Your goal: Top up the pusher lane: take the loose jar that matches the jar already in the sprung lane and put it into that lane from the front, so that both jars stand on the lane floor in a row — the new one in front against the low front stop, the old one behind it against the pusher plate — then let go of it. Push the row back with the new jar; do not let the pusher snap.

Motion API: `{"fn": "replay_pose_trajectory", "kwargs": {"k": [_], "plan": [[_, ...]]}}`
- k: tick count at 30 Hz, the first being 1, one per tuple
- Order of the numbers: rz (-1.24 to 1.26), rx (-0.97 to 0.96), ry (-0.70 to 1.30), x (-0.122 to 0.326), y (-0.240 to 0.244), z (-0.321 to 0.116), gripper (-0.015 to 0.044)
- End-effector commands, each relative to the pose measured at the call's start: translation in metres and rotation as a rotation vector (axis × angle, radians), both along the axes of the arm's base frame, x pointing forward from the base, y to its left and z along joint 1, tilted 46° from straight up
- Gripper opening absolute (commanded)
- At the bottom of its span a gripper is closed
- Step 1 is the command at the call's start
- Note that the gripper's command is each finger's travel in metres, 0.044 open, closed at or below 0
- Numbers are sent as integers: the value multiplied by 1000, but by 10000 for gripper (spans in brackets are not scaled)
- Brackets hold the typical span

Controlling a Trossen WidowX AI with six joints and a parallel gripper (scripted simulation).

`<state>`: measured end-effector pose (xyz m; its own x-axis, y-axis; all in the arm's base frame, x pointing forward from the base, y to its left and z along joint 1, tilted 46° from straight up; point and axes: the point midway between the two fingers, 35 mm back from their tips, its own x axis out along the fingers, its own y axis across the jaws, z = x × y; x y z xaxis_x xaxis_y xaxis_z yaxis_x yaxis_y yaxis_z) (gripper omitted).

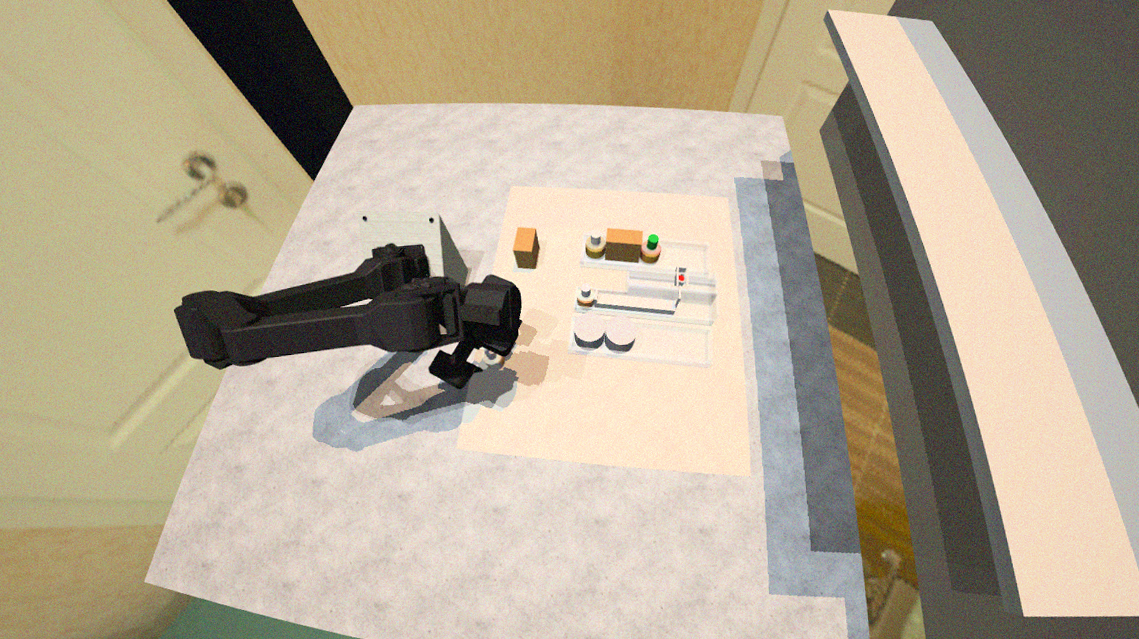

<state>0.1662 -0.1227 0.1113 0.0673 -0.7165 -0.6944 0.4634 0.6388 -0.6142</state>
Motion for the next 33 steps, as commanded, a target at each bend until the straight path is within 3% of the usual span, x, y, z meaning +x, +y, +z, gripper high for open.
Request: {"fn": "replay_pose_trajectory", "kwargs": {"k": [1,14,19,33], "plan": [[162,1,377,-13,10,2,440],[162,2,377,-12,9,0,440],[162,0,377,-15,-15,-22,440],[162,-1,377,-16,-27,-34,440]]}}
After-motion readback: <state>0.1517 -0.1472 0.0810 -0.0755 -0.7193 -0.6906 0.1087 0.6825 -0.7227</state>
